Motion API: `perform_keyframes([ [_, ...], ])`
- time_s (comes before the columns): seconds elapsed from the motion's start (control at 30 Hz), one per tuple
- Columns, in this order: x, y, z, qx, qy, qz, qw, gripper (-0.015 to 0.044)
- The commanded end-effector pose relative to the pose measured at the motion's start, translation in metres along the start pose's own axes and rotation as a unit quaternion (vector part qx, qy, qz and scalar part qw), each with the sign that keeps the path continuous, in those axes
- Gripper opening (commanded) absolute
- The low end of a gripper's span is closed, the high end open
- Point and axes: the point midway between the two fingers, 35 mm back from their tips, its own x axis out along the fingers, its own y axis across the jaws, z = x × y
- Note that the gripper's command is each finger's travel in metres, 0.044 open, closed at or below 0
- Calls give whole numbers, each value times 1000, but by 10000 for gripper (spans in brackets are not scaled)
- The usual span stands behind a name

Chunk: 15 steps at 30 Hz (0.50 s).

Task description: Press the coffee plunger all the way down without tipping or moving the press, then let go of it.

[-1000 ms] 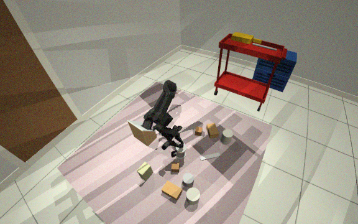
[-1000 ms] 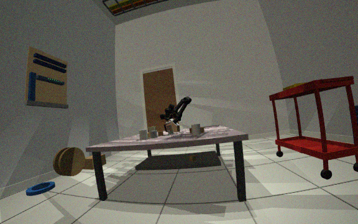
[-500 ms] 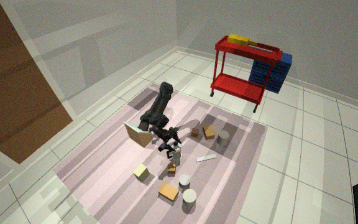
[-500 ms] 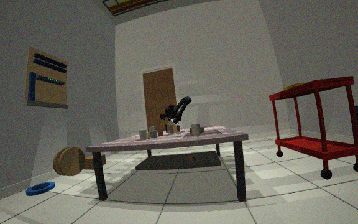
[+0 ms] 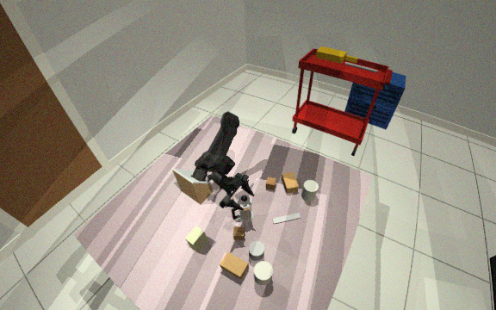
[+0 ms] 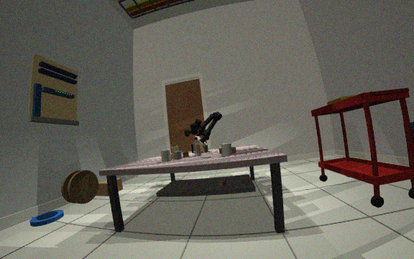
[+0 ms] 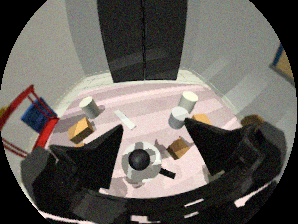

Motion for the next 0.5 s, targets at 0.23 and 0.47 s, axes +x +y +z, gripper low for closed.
perform_keyframes([
  [0.23, -44, 12, 33, 13, 31, 7, 999, 440],
  [0.47, -56, 19, 39, 21, 33, 13, 999, 440],
])
